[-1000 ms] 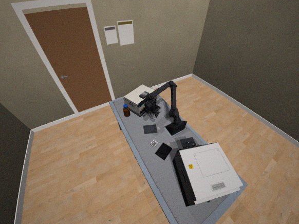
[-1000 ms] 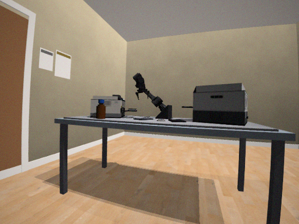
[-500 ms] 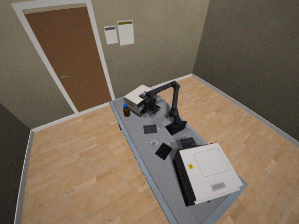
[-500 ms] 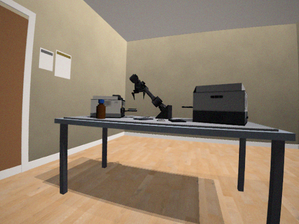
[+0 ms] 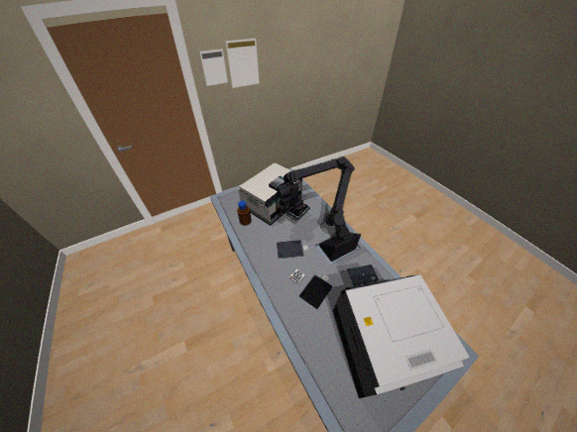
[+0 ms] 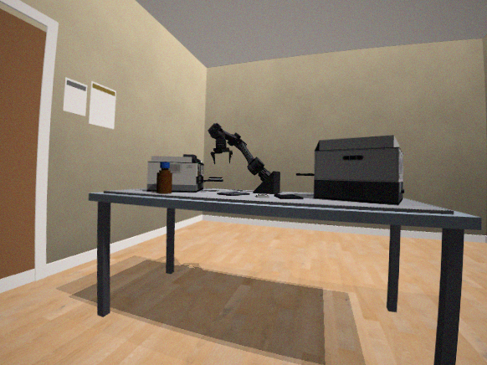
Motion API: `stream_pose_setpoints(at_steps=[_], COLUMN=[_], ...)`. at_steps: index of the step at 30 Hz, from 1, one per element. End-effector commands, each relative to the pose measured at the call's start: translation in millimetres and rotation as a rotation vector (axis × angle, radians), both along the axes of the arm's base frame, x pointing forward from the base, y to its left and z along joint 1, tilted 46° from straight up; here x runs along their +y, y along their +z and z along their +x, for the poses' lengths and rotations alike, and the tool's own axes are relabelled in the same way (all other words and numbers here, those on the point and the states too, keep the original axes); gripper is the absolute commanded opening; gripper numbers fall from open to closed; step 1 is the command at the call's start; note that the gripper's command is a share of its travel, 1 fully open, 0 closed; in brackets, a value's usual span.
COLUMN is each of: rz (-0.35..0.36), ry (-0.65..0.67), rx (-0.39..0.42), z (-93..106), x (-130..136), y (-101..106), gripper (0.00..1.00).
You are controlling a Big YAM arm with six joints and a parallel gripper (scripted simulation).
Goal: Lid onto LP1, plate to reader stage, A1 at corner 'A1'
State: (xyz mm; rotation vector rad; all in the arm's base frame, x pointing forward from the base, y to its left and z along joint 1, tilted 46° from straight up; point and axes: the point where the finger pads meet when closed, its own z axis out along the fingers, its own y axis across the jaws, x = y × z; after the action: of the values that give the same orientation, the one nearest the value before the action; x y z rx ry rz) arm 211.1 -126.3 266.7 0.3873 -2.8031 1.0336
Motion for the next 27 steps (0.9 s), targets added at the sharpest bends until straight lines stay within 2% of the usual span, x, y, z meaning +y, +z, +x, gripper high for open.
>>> stream_pose_setpoints(at_steps=[1, 4, 5, 6, 7, 8, 11, 13, 15, 16, 21, 22, 25, 27], rz=[-0.007, -0.004, -0.031, -0.027, -0.021, -0.047, -0.028, -0.028, -0.036, -0.066, -0.057, -0.089, -0.078, -0.108], ry=[0.004, 0.002, 0.014, 0.017, 0.02, 0.03, 0.03, 0.03, 0.024, 0.03, 0.021, 0.024, 0.031, 0.035], rx=[-0.031, -0.046, -0.026, -0.024, -0.022, 0.008, 0.031, 0.031, 0.022, 0.049, 0.018, 0.048, 0.041, 0.082], z=[-10.1, -18.2, -20.7, -23.1, -23.6, -25.7, -35.7, -35.7, -41.4, -46.6, -67.1, -70.8, -75.7, -80.8], x=[-13, -20, -22, -24, -25, -26, -31, -31, -34, -35, -43, -45, -48, -50], y=[28, 39, 41, 43, 43, 44, 40, 40, 43, 45, 59, 63, 69, 72], gripper=[1.0, 1.0, 1.0, 1.0, 1.0, 1.0, 1.0, 1.0, 1.0, 1.0, 1.0, 1.0, 1.0, 1.0])
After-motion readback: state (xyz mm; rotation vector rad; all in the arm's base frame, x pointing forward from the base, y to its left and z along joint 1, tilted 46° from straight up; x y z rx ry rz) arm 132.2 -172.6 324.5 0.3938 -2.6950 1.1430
